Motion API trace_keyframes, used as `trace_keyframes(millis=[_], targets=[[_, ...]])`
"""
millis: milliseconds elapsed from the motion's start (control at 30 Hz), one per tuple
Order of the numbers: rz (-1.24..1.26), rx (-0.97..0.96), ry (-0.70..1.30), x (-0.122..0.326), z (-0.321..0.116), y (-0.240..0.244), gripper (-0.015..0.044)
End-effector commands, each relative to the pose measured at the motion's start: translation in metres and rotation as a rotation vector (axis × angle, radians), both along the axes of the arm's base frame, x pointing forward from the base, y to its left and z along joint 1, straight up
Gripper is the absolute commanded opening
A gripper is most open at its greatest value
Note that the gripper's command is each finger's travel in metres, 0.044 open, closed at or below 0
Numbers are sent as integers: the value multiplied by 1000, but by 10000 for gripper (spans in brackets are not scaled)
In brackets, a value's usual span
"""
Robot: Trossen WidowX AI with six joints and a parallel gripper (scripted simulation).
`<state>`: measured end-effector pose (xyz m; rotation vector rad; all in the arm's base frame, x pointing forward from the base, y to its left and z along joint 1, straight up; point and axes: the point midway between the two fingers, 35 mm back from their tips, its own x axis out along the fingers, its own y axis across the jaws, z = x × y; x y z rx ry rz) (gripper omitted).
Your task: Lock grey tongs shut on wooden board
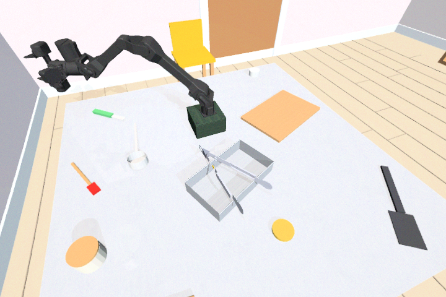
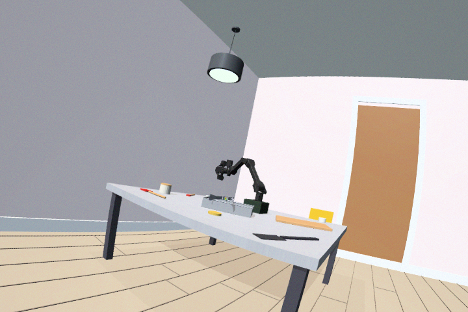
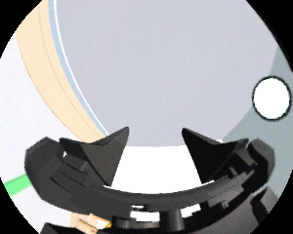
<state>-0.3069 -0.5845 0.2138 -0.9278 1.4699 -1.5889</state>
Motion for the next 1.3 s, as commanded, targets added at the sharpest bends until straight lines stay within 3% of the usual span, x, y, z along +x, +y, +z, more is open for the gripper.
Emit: trace_keyframes(millis=[0,167,600,1000,1267], targets=[[0,0,0,0,0,0,426],[59,-10,-147,38,-6,-15,440],[219,80,-980,262,-47,-38,440],[115,306,-1512,434,-75,22,440],[-191,476,-1873,542,-97,105,440]])
